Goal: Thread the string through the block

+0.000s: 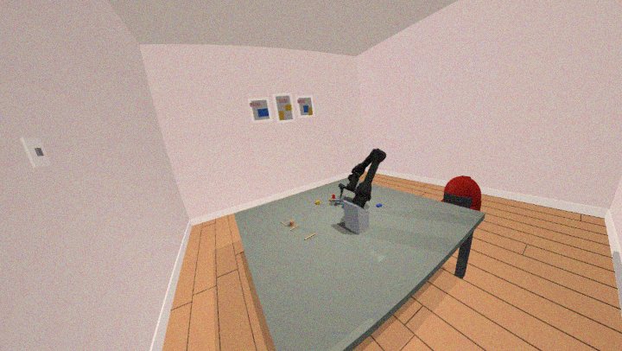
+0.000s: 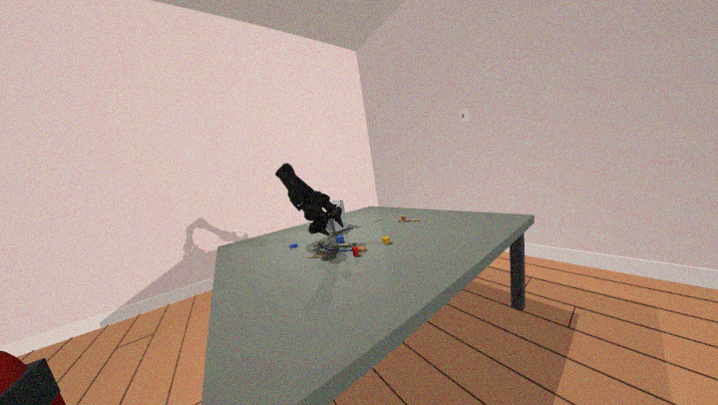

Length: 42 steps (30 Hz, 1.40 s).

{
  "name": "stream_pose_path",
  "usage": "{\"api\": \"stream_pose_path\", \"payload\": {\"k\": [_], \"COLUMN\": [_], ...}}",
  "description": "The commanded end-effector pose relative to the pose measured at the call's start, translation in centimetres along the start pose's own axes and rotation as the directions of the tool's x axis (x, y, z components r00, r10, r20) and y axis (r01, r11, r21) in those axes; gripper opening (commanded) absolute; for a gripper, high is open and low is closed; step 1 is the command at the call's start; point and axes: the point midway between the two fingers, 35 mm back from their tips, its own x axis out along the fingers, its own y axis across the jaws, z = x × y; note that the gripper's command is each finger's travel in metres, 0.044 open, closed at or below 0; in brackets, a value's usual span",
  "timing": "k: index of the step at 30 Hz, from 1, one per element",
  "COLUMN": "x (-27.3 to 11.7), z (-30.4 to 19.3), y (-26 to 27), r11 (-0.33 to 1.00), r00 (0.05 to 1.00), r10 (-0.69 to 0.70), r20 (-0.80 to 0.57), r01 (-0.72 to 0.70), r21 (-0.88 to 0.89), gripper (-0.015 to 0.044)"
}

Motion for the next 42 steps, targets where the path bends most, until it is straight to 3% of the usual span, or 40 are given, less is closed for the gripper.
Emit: {"api": "stream_pose_path", "payload": {"k": [1,5,14,41,42], "x": [1.5,1.6,1.2,1.1,1.1], "z": [-0.9,-1.2,-1.5,-1.5,-1.5], "y": [1.0,1.7,2.6,2.6,2.6], "r11": [0.559,0.151,-0.415,-0.418,-0.418], "r00": [0.958,0.903,0.819,0.820,0.820], "r10": [-0.246,-0.339,-0.409,-0.407,-0.407], "r20": [0.150,0.264,0.402,0.403,0.403], "r01": [0.267,0.329,0.226,0.225,0.225], "r21": [-0.785,-0.932,-0.881,-0.880,-0.880], "gripper": [0.0440,0.0440,0.0440,0.0440,0.0414]}}
